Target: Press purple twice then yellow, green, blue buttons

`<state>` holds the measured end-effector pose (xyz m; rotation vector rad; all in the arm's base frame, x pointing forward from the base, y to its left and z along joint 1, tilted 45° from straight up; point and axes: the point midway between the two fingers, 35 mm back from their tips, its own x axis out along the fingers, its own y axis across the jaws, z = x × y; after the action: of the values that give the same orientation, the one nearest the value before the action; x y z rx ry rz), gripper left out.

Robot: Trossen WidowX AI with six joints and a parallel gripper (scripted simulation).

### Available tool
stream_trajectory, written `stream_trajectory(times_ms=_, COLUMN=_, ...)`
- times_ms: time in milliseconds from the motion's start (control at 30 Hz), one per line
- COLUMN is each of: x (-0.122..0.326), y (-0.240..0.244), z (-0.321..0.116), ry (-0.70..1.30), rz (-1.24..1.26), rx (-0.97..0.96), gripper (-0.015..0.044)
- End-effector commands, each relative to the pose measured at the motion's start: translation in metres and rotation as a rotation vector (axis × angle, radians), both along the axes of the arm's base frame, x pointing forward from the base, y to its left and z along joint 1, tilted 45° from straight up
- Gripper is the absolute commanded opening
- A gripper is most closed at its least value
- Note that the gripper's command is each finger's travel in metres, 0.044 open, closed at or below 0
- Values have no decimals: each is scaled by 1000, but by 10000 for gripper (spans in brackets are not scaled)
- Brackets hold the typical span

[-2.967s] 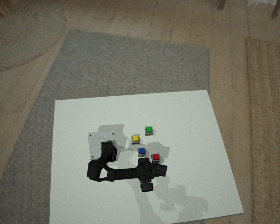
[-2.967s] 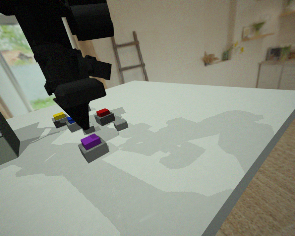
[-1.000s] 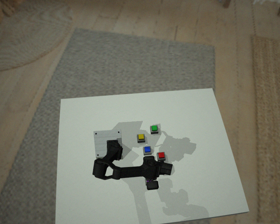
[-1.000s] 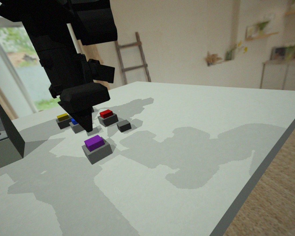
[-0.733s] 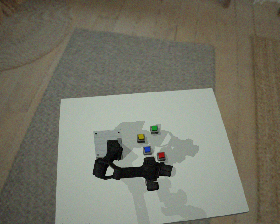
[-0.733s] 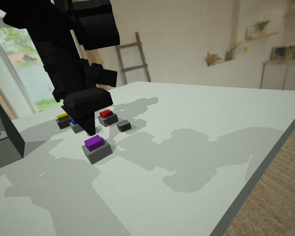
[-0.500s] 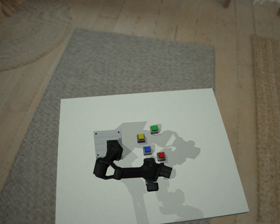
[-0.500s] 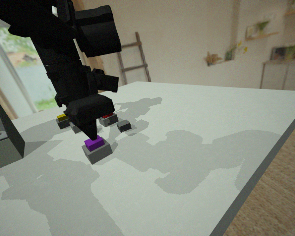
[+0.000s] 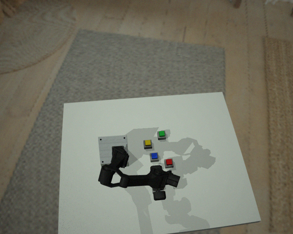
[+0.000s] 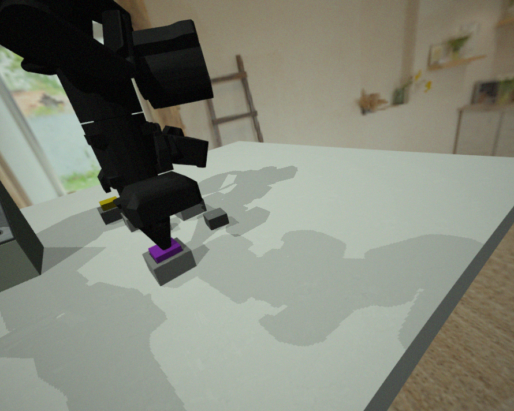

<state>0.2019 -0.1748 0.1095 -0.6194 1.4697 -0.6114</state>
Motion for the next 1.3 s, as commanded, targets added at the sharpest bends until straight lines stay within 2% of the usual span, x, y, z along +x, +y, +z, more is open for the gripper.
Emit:
stream_trajectory(times_ms=0, x=-1, y=0, z=-2, ry=7, rz=2, rx=6, gripper=20)
stream_trajectory(times_ms=267, x=-1, y=0, z=-2, ry=7, rz=2, rx=6, gripper=20)
stream_trajectory(times_ms=400, x=-1, y=21, z=19, ry=6, rz=2, rx=7, gripper=20)
stream_trajectory(times_ms=600, x=0, y=29, z=26, ry=7, rz=2, rx=11, gripper=20)
stream_trajectory(times_ms=767, x=-1, y=65, z=62, ry=8, rz=2, rx=11, gripper=20)
stream_trajectory(times_ms=900, x=-2, y=67, z=64, ry=8, rz=2, rx=11, gripper=20)
stream_trajectory(times_ms=1000, x=11, y=84, z=48, ry=3, rz=12, rx=34, gripper=20)
stream_trajectory(times_ms=1133, x=33, y=136, z=3, ry=3, rz=27, rx=83, gripper=20)
stream_trajectory(times_ms=1267, x=34, y=189, z=-43, ry=12, rz=27, rx=101, gripper=20)
